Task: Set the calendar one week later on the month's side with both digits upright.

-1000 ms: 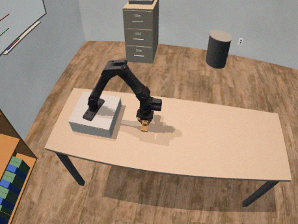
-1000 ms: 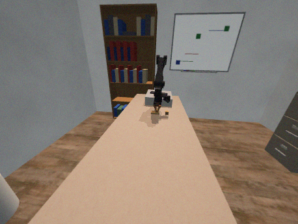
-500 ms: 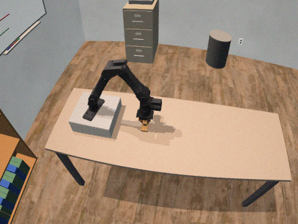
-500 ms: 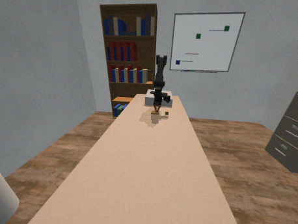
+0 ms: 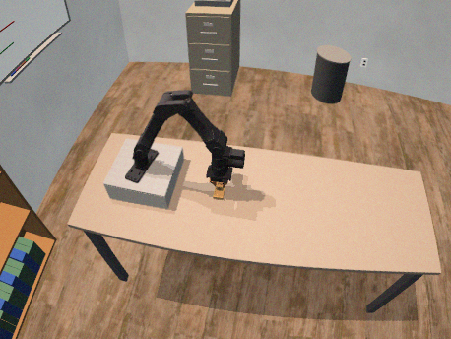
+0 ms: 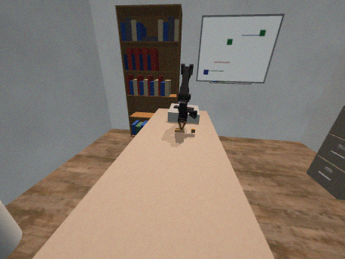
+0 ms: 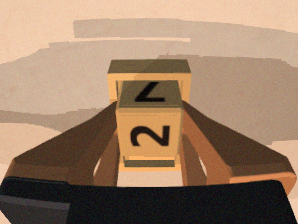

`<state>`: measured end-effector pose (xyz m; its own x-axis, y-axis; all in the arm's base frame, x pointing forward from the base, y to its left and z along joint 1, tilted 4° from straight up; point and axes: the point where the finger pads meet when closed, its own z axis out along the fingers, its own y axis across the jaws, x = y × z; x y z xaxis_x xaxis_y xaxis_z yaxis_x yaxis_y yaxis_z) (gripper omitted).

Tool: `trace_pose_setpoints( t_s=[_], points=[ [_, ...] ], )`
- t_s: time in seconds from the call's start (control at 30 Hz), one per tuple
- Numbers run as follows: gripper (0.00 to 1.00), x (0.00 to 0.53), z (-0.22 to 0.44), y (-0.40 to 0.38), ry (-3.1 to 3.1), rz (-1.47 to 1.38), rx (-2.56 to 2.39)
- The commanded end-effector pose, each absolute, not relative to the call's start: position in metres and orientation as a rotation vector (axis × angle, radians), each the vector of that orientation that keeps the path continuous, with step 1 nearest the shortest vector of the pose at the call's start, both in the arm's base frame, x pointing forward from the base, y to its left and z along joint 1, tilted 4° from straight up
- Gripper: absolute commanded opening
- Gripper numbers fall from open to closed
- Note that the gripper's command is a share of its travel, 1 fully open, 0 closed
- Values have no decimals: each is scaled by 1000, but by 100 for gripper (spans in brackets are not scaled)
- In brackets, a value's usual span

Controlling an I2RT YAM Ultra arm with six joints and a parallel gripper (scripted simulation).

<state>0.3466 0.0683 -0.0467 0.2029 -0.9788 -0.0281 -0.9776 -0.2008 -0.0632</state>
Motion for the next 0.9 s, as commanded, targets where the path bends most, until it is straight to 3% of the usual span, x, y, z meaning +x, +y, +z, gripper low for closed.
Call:
trace_pose_setpoints(
  t_s=[0.0, 0.4, 0.87],
  points=[
    [26, 349, -44, 70, 1935, -30, -2375],
    [26, 348, -38, 70, 1935, -30, -2375],
    [26, 343, 41, 66, 1935, -30, -2375]
  ],
)
